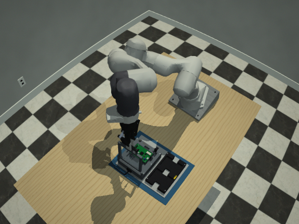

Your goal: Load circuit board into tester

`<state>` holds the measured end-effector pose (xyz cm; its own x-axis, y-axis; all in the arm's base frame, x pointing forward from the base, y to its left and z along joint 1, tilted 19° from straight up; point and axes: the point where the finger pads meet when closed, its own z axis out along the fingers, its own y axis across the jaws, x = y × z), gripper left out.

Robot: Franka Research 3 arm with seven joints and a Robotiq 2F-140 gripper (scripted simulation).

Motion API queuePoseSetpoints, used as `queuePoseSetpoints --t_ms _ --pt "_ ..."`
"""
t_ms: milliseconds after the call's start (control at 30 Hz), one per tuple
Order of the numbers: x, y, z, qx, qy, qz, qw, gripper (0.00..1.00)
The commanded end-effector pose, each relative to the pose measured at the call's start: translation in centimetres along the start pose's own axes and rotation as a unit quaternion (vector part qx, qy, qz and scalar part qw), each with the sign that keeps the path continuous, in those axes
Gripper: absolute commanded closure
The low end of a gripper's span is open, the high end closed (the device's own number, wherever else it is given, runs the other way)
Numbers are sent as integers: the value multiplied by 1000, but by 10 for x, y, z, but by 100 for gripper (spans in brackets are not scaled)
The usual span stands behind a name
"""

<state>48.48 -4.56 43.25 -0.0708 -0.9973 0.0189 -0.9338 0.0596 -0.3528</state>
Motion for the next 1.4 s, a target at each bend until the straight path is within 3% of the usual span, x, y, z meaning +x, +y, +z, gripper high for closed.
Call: queuePoseSetpoints --t_ms 0,1367 --pt "2 13 5 -13 2 3 1000 100" --pt "2 76 26 -13 3 3 1000 100"
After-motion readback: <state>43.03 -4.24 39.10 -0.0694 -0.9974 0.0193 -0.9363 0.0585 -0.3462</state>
